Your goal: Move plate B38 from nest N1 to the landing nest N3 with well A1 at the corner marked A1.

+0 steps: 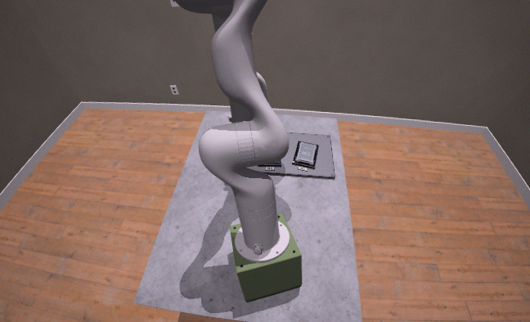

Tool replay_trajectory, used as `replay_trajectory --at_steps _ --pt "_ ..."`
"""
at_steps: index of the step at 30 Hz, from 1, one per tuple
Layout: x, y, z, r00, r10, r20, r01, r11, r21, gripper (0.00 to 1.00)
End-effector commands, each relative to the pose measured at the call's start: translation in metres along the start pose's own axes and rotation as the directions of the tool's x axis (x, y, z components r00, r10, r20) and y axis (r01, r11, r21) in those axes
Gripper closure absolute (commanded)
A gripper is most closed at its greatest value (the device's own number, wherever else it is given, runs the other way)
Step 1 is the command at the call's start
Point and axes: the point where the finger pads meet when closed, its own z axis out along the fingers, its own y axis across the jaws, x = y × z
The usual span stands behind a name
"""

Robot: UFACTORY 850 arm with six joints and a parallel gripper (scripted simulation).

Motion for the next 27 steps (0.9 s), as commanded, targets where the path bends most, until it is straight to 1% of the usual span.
replay_trajectory --at_steps 1,21,22,24,27 --pt "0.001 0.000 0.000 1.000 0.000 -0.001 0.000 1.000 -0.001 0.00" --pt "0.001 0.000 0.000 1.000 0.000 -0.001 0.000 1.000 -0.001 0.00" --pt "0.000 0.005 0.000 0.999 0.033 -0.002 -0.033 0.999 -0.001 0.00" --pt "0.000 0.005 0.000 0.999 0.033 -0.002 -0.033 0.999 -0.001 0.00" --pt "-0.002 0.020 0.000 0.991 0.133 -0.002 -0.133 0.991 -0.001 0.00"
